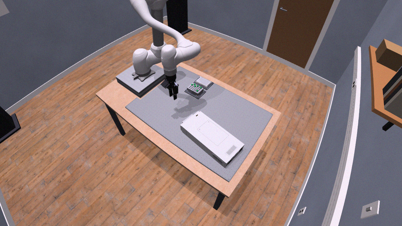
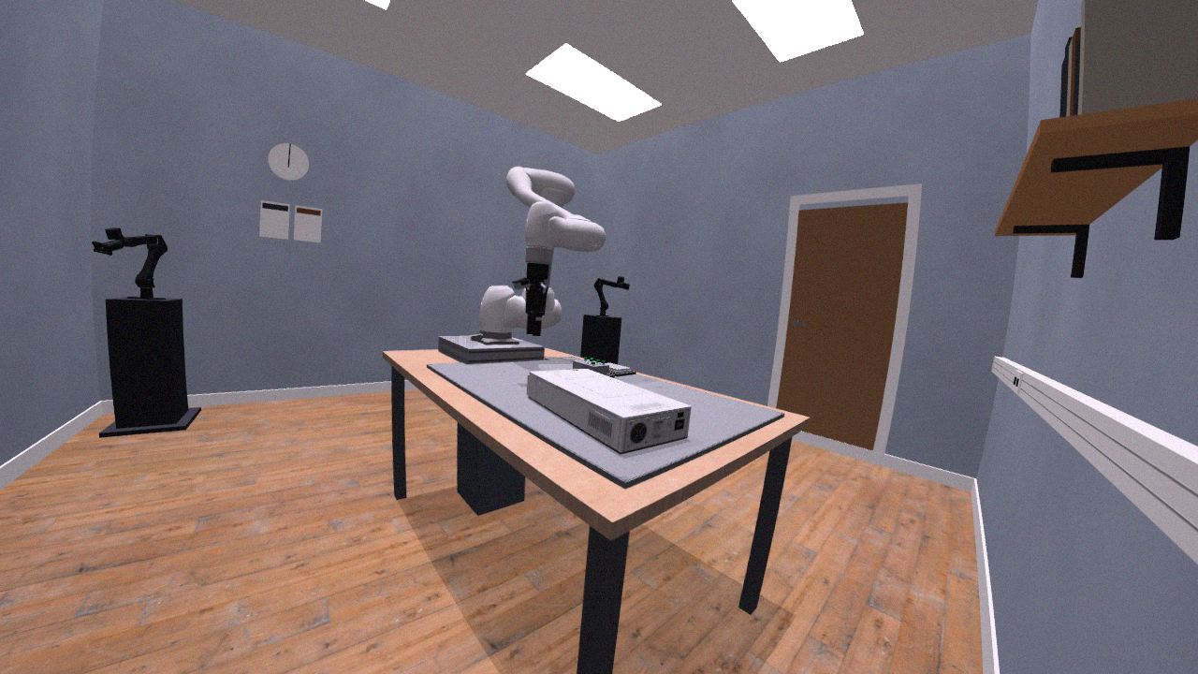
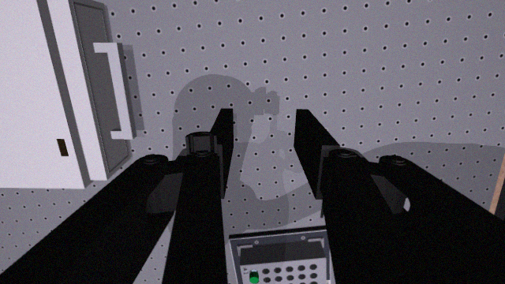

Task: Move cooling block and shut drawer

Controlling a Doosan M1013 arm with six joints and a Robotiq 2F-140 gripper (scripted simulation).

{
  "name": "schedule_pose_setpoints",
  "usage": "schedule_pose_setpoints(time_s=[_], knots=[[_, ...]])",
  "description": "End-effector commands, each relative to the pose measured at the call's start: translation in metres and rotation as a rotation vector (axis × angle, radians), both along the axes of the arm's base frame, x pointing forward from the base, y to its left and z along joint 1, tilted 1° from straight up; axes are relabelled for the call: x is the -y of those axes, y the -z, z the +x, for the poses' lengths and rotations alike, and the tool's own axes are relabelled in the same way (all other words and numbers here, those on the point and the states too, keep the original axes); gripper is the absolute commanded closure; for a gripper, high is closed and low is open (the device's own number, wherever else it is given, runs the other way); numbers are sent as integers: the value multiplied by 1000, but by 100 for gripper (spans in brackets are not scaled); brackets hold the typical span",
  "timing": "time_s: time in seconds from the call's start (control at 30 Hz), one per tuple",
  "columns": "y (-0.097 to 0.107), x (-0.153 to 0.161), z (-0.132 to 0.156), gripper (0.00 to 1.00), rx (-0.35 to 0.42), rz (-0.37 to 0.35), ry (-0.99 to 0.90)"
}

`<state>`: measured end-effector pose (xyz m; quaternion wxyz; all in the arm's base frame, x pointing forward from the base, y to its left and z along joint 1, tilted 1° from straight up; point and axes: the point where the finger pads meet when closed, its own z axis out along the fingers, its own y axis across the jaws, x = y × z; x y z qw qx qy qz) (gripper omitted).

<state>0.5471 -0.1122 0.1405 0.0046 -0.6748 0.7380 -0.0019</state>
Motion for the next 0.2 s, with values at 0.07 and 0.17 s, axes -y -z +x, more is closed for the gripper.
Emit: schedule_pose_setpoints(time_s=[0.07, 0.17], knots=[[-1, 0, 0, 65, 1, 0, 0], [-1, 0, 0, 65, 1, 0, 0]])
